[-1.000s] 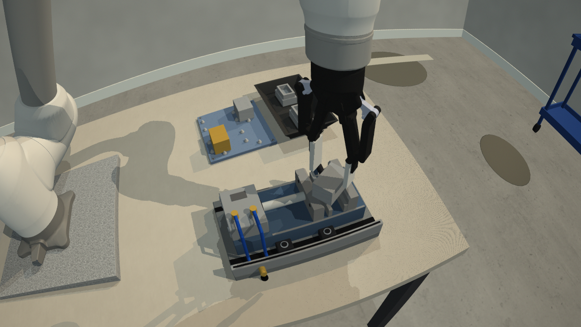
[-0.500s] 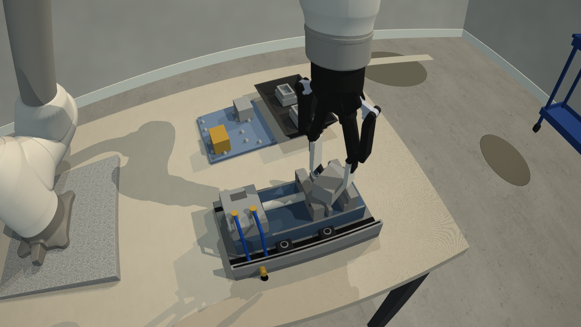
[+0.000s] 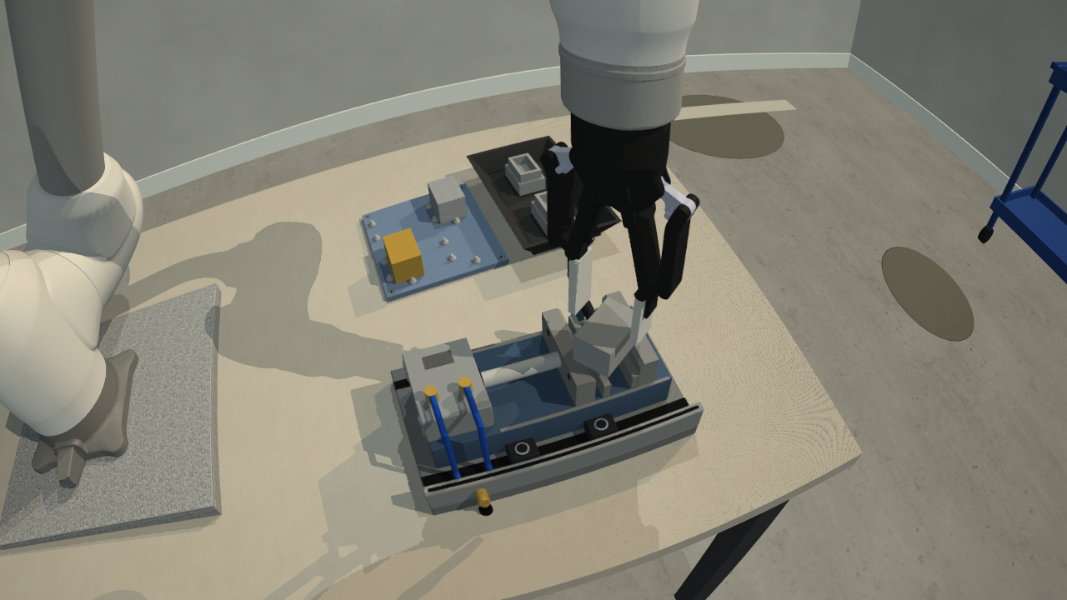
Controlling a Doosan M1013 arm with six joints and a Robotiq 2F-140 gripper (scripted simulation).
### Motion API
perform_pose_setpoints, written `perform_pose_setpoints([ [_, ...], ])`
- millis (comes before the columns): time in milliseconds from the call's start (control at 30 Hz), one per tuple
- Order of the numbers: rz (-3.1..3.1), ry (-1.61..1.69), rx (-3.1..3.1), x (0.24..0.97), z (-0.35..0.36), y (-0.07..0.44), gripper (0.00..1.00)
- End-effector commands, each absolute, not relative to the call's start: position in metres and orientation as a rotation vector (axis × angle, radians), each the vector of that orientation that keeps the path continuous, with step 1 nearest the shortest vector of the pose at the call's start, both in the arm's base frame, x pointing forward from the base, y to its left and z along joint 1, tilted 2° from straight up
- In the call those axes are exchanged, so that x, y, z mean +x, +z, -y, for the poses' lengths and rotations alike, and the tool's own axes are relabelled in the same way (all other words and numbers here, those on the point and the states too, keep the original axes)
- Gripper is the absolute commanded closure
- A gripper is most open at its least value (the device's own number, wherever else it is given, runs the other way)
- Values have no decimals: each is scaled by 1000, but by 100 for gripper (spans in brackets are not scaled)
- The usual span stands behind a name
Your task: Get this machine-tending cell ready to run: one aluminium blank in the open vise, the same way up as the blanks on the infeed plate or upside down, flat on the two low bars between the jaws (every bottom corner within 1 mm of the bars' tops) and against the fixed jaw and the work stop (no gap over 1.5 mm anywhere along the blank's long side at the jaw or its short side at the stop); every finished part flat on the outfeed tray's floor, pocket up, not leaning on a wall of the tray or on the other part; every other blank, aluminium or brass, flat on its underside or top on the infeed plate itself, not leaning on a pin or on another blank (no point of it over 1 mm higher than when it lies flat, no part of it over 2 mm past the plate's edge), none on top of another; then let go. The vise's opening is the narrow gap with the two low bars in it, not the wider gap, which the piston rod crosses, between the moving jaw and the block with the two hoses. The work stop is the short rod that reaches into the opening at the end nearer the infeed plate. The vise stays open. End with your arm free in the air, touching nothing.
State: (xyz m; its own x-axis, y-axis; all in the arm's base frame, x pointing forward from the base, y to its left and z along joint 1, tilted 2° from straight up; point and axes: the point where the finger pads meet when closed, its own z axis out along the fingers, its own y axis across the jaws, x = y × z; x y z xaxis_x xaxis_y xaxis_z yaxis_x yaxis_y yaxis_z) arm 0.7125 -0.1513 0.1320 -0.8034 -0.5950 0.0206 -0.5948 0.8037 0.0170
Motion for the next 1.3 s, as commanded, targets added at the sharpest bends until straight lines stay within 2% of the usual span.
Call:
perform_pose_setpoints([
  [0,2960,-15,976,712,151,132,60],
  [1267,2960,-15,976,712,151,126,60],
])
